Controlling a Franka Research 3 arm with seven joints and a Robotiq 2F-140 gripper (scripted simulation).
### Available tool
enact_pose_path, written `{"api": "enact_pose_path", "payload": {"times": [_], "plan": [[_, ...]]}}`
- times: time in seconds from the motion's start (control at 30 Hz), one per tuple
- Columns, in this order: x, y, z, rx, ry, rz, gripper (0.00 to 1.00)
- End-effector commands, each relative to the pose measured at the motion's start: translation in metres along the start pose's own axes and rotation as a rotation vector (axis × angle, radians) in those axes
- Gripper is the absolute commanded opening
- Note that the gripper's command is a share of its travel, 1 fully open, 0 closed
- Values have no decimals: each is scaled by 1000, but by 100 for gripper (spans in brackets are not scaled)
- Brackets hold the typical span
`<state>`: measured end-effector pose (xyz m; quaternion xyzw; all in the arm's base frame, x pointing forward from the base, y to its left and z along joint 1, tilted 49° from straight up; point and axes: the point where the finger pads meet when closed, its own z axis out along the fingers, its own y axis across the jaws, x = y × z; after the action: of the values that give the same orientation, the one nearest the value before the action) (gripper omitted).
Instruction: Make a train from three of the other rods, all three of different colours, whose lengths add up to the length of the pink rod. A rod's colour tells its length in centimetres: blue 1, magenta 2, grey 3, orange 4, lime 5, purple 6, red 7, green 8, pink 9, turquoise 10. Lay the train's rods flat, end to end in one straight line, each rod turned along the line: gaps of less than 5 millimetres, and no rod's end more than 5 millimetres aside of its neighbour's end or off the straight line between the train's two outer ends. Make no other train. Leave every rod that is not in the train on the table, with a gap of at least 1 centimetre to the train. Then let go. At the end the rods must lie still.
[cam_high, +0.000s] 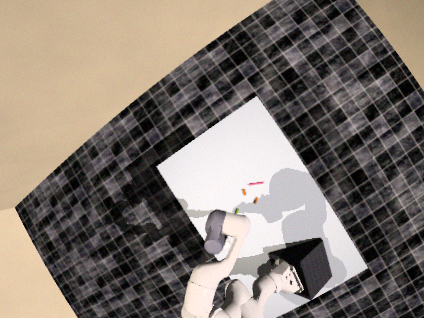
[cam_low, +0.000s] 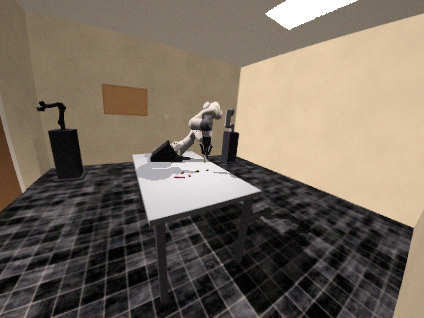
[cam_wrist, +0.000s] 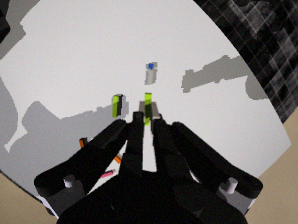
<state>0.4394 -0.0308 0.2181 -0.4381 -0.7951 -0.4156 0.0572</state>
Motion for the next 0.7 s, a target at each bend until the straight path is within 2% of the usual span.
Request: {"api": "enact_pose_path", "payload": {"times": [0.0, 0.27, 0.47, 0.53, 0.67], "plan": [[-1, 1, 1, -3, -6, 32, 3], [-1, 1, 5, -2, -7, 33, 3], [-1, 1, 22, -2, -7, 33, 3], [-1, 1, 22, -2, -7, 33, 3], [-1, 1, 39, -2, -7, 33, 3]]}}
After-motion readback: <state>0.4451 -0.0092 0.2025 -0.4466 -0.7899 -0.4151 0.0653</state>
